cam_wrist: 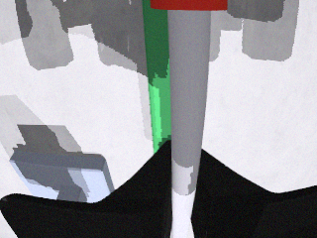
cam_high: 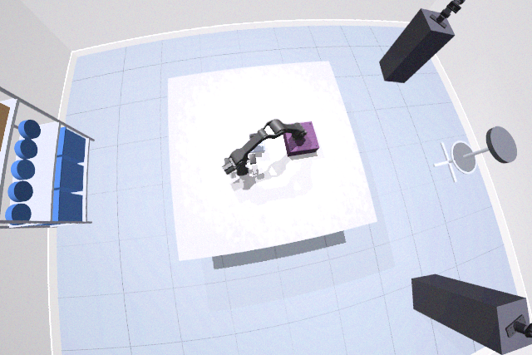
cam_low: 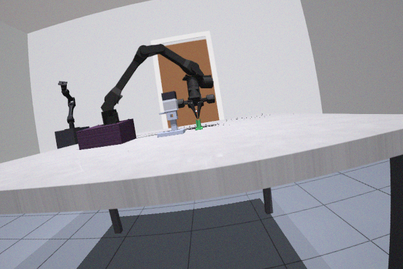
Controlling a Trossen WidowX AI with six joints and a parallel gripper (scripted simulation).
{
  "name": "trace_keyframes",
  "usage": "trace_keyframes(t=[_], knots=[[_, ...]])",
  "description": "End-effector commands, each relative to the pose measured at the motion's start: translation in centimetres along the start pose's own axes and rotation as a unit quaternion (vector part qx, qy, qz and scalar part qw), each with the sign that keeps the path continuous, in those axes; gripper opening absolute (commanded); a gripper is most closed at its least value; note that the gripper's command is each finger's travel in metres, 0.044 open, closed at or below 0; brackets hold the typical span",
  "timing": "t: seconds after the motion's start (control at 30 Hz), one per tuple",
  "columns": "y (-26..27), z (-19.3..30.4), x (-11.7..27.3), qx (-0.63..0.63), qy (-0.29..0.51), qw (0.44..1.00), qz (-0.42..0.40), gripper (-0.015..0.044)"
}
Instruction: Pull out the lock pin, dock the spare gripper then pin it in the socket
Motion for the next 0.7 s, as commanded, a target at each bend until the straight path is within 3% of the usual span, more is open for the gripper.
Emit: trace_keyframes(t=[0.0,0.17,0.67], knots=[[-0.1,0.4,1.6,-0.002,0.001,1.0,0.003,0.0],[-0.1,0.9,3.1,-0.002,0.001,1.0,0.003,0.0],[0.6,0.7,2.7,-0.009,-0.001,1.0,0.0,0.0]])
Point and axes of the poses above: the point midway between the two fingers, 35 mm back from their tips, its own x axis back along the fingers, its own y axis across the jaws, z = x × y, the point moved 7 cm from there along x, back along the fingers, and after that the axes turned 12 degrees about -x, right-handed, at the moved point
